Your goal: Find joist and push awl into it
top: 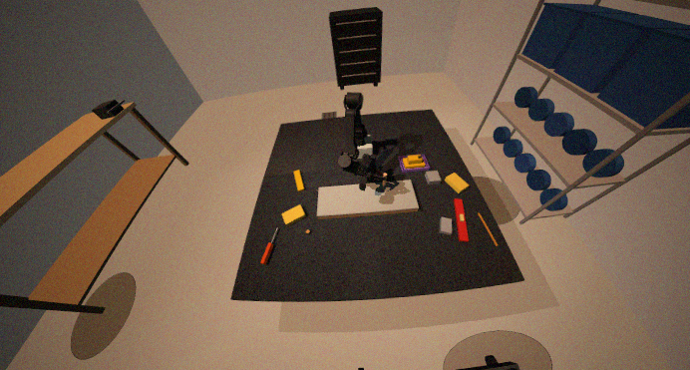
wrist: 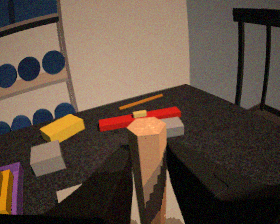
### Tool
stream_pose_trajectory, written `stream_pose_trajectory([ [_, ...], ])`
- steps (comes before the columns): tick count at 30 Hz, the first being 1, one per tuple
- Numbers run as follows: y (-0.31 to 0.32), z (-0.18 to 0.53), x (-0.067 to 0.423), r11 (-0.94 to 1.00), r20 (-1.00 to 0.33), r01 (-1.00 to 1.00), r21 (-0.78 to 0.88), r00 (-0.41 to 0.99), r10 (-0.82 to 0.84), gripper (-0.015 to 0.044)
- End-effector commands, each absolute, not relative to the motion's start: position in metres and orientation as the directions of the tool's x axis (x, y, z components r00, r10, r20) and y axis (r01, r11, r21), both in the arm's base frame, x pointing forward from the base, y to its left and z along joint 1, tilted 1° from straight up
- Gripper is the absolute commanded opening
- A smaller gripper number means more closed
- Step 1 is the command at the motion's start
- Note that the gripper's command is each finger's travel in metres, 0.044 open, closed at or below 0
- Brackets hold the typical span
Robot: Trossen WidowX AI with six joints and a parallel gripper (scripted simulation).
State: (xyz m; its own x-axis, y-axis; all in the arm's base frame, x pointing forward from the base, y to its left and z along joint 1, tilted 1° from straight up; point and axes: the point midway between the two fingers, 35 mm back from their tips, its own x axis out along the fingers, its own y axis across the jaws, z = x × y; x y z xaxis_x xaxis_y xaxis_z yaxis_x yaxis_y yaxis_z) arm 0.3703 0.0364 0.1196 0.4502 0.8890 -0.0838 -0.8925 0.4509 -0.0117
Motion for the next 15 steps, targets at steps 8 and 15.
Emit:
stream_pose_trajectory([
  [8,0.0369,0.1125,0.3699,0.446,-0.081,-0.895,-0.018,0.446,0.892,0.0000],
  [15,0.0369,0.1078,0.3701,0.446,-0.081,-0.895,-0.018,0.446,0.892,0.0000],
])
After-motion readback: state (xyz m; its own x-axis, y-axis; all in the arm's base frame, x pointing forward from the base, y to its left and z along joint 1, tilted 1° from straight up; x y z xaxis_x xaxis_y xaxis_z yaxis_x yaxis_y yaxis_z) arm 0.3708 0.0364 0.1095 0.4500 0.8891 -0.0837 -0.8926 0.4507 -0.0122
